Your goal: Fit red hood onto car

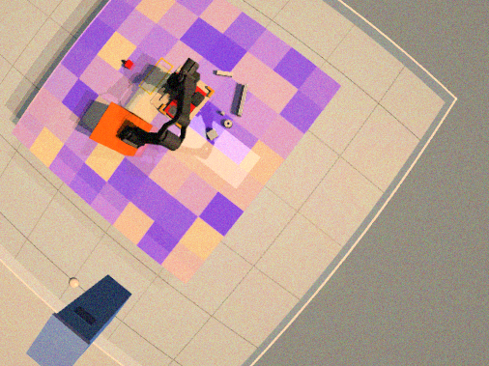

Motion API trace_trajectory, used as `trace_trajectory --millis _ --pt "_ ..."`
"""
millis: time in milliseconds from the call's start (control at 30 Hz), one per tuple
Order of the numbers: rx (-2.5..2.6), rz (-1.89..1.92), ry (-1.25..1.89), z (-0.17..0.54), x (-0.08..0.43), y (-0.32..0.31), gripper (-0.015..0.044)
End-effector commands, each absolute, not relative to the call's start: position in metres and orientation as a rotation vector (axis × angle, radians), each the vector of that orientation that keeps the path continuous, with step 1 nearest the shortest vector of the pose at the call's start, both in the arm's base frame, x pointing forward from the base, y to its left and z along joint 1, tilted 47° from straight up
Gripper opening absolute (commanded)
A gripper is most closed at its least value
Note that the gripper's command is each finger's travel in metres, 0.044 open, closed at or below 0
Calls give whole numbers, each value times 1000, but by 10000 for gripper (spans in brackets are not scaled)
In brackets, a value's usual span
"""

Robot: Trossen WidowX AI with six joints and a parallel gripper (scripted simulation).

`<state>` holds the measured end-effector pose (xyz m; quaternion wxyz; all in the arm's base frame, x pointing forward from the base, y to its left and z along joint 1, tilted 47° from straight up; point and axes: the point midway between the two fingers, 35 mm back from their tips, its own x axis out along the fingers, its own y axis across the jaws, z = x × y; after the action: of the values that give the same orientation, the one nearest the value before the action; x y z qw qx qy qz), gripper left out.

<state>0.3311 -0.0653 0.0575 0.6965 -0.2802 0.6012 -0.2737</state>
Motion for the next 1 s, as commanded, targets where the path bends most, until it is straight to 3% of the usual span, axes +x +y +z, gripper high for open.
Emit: trace_trajectory --millis 0,133,467,967 --pt "-625 -611 1341 58 331 -65 341" --pt "-625 -611 1341 58 331 -65 440" --pt "-624 -613 1348 103 324 -15 440" --pt "-624 -614 1348 106 323 -13 440"
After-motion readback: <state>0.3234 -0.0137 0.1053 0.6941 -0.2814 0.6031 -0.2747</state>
